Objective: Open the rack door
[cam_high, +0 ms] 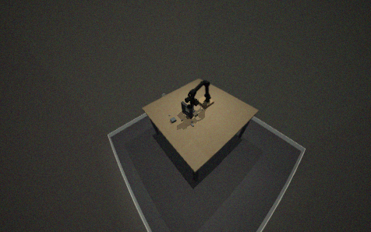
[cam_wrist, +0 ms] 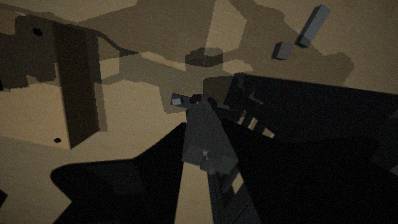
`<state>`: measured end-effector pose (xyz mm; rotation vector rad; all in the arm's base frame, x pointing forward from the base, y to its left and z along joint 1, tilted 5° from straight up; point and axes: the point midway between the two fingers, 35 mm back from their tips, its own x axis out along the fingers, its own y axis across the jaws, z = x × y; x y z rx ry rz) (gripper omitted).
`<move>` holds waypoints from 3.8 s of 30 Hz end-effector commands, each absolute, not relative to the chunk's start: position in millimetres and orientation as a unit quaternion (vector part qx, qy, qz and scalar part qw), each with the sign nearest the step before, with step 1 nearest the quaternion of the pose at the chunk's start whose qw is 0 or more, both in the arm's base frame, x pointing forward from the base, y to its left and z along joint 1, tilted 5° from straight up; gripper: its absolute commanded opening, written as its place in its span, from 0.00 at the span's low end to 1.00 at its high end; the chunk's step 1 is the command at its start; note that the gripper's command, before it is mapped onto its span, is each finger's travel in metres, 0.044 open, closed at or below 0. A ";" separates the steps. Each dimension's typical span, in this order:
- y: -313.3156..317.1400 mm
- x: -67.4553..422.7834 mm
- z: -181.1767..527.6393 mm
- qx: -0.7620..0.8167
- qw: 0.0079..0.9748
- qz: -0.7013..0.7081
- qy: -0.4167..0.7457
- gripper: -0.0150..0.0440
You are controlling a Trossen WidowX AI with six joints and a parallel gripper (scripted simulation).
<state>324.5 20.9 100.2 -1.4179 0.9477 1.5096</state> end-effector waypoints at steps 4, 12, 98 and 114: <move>20.5 324.6 99.6 -0.560 0.426 0.596 0.387 0.73; 20.5 324.6 99.7 -0.467 0.526 0.510 0.495 0.73; 20.5 324.6 99.7 0.549 0.440 -0.521 0.484 0.58; 20.5 324.6 99.7 0.549 0.440 -0.521 0.484 0.40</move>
